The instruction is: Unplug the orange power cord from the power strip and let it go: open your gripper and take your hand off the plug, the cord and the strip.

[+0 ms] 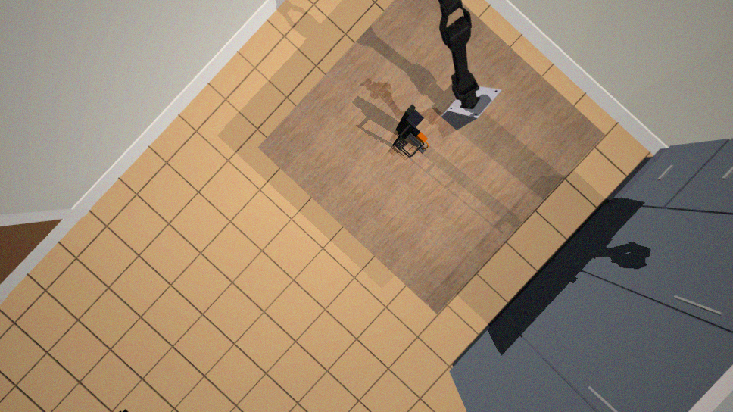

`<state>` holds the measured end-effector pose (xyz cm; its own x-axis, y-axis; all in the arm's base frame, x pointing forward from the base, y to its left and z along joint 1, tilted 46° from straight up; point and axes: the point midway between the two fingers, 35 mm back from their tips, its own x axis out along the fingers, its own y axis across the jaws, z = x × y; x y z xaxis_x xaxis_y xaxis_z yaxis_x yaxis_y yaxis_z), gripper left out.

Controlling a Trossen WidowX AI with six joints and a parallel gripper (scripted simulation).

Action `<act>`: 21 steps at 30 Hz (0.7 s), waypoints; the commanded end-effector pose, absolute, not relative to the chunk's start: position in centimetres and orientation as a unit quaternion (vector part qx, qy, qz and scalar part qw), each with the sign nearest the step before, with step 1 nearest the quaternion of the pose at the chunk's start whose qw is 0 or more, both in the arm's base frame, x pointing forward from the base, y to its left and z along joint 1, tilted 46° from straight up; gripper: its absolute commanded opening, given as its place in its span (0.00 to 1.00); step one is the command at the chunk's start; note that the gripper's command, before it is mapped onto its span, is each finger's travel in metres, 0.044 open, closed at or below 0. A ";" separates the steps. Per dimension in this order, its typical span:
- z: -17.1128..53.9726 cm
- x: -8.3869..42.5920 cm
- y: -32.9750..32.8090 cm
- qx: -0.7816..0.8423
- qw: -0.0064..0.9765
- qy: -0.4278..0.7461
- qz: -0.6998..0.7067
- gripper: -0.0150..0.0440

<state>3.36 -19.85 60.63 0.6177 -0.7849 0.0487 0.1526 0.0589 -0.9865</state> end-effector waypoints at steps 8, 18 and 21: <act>59.1 3.8 -22.6 -0.555 0.720 0.240 -0.341 0.58; 54.7 7.4 -28.1 -0.469 0.802 0.211 -0.306 0.53; 53.1 9.1 -29.4 -0.443 0.823 0.209 -0.289 0.53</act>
